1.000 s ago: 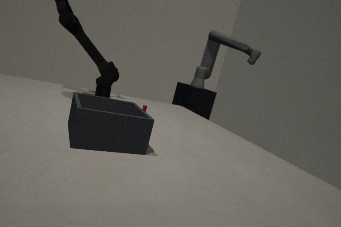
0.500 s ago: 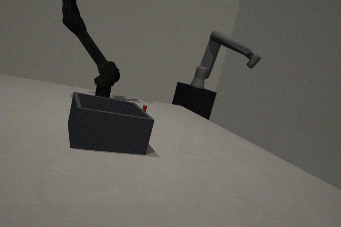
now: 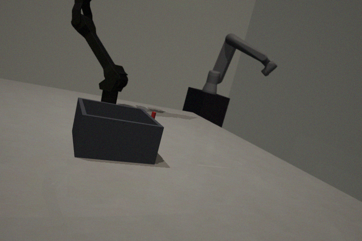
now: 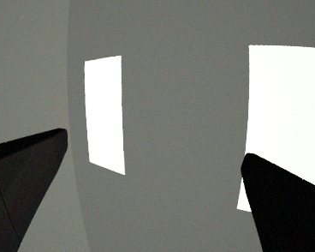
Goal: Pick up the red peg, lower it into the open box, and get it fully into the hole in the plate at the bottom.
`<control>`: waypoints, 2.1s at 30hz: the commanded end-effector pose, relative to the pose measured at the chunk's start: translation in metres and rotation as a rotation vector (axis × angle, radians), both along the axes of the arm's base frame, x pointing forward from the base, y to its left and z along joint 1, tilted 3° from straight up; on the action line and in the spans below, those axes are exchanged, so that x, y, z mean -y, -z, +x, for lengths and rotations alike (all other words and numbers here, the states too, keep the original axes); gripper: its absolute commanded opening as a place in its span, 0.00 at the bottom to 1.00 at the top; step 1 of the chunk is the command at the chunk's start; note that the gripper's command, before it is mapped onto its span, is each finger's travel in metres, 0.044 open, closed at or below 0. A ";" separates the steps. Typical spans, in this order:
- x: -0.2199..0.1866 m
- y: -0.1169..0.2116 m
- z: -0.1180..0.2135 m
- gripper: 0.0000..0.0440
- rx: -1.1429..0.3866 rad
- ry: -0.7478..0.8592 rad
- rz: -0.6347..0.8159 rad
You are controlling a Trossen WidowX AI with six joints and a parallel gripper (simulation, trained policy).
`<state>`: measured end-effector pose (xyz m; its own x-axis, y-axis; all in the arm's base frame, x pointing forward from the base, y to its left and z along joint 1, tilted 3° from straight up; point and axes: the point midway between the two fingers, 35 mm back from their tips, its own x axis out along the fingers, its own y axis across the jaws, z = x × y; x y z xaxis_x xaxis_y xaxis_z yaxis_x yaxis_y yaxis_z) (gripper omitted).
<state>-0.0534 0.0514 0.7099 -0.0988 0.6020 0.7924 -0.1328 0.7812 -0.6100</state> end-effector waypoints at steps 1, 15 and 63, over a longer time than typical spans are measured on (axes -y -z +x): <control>-0.016 0.005 0.023 1.00 -0.105 0.001 -0.029; -0.059 0.049 0.122 1.00 -0.588 0.033 -0.090; -0.053 0.375 0.321 1.00 -2.198 0.414 0.144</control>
<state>0.2656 0.1053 0.3519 0.8274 0.3183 -0.4627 -0.2263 0.9430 0.2440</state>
